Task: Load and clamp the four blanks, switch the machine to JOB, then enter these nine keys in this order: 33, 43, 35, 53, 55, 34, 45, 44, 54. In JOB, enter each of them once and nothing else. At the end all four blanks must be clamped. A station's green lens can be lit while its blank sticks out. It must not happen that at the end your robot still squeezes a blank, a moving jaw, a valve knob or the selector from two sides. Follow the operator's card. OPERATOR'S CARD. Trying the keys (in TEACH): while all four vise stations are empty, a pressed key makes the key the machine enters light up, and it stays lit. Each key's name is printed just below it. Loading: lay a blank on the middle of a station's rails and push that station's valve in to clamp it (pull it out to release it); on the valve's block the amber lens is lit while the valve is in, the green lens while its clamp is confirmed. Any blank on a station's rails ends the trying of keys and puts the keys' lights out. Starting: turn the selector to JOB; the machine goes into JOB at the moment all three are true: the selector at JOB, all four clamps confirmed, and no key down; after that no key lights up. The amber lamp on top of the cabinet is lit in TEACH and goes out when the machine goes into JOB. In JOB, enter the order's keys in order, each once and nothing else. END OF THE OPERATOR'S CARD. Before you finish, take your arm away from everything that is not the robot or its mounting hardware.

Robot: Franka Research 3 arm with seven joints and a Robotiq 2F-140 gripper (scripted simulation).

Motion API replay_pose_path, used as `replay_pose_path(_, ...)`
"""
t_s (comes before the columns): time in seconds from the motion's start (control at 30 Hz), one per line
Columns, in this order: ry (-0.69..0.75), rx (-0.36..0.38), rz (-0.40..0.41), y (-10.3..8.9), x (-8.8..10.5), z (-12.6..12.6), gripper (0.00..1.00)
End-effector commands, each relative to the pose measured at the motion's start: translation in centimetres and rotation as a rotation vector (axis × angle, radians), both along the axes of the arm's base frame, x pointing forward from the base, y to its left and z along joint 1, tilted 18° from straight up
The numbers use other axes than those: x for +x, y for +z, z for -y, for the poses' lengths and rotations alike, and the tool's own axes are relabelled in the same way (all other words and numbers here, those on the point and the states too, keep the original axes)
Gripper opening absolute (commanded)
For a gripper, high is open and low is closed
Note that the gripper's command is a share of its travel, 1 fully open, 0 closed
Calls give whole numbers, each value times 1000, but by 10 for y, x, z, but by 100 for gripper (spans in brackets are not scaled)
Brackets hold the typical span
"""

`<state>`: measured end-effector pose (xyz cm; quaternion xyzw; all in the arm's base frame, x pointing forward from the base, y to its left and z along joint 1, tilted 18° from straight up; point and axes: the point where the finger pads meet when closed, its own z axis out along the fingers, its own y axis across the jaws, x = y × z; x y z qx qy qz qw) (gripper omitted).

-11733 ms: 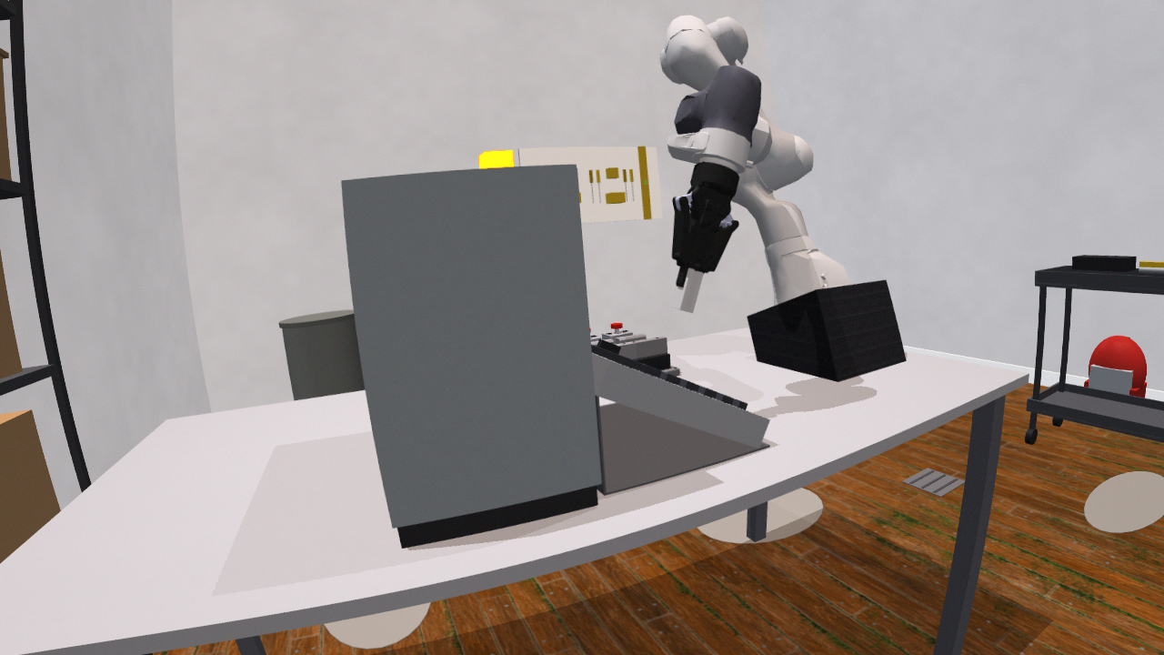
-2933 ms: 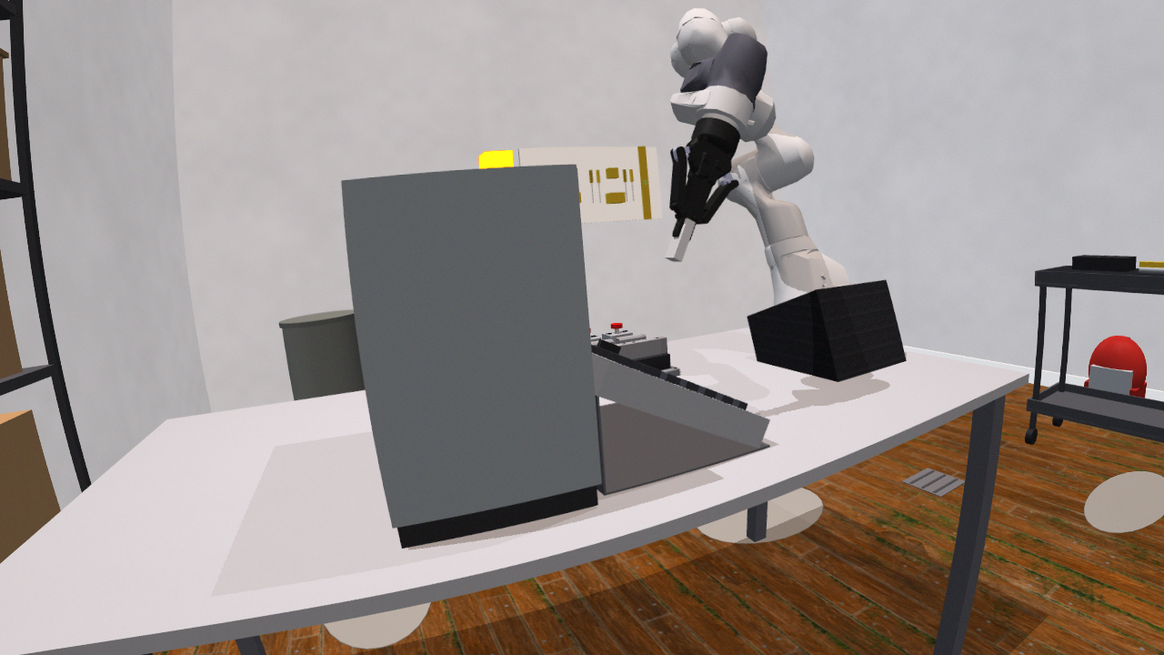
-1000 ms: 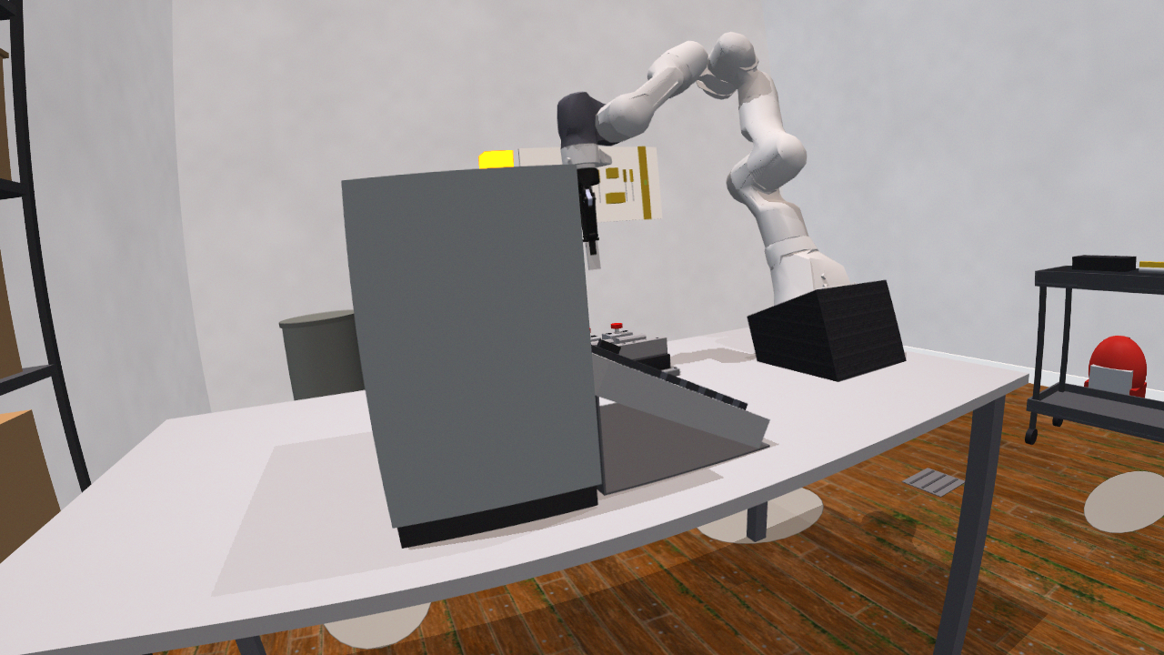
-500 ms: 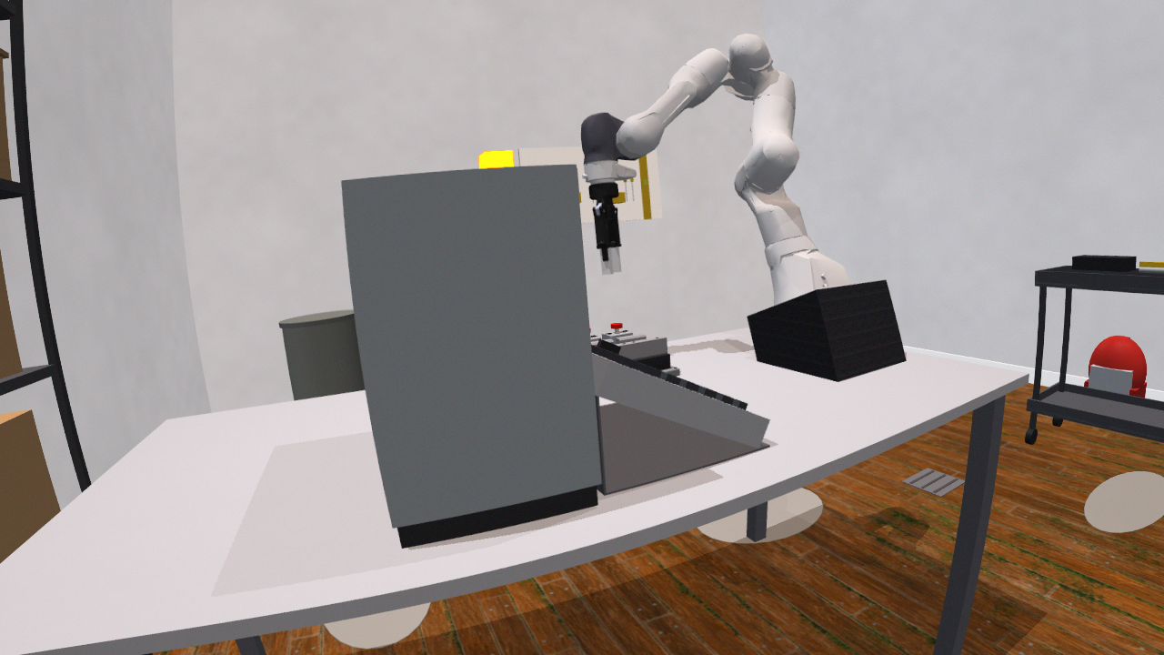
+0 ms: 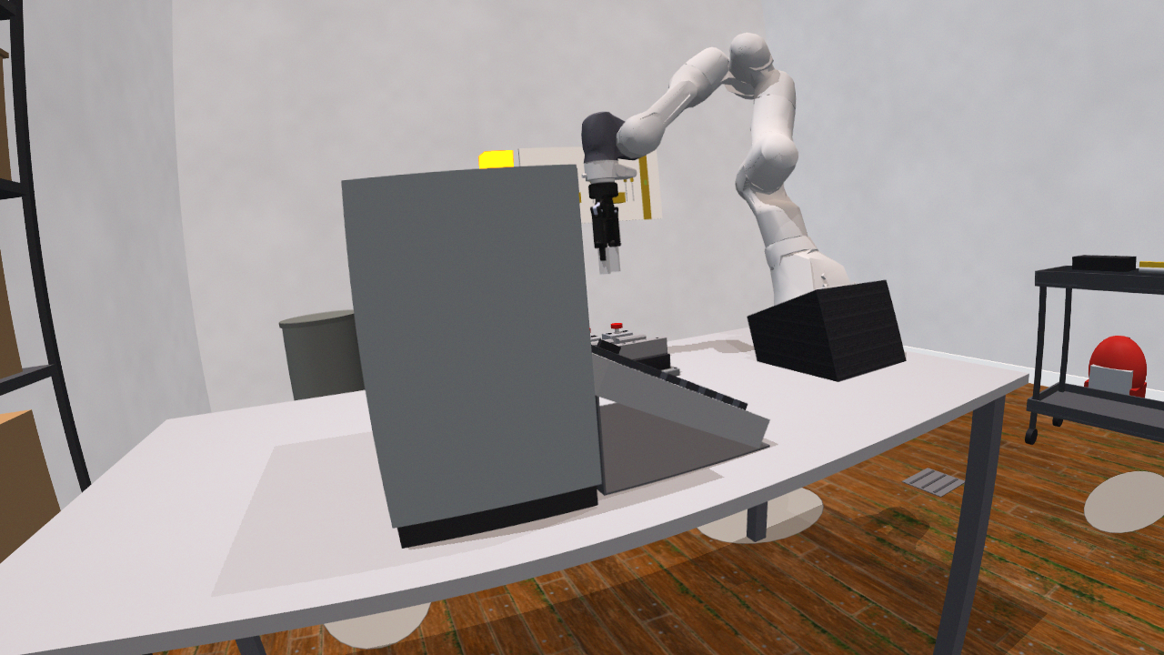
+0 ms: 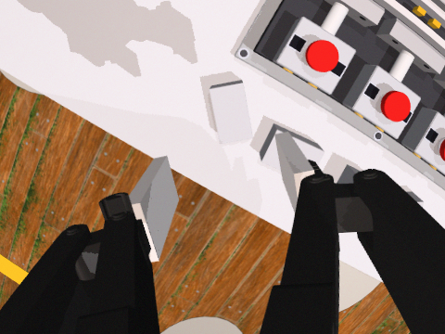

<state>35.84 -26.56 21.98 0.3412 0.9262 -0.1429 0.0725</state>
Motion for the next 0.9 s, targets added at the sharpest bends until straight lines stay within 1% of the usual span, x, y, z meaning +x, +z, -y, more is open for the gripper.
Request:
replay_pose_path(0.0,-18,-1,9,0,1,0,40)
replay_pose_path(0.27,-18,-1,9,-1,1,0,40)
replay_pose_path(0.43,-18,1,10,-5,1,2,40)
replay_pose_path(0.6,-18,1,10,-17,2,5,40)
replay_pose_path(0.67,-18,1,10,-17,2,5,40)
replay_pose_path(0.87,-18,1,10,-40,3,13,40)
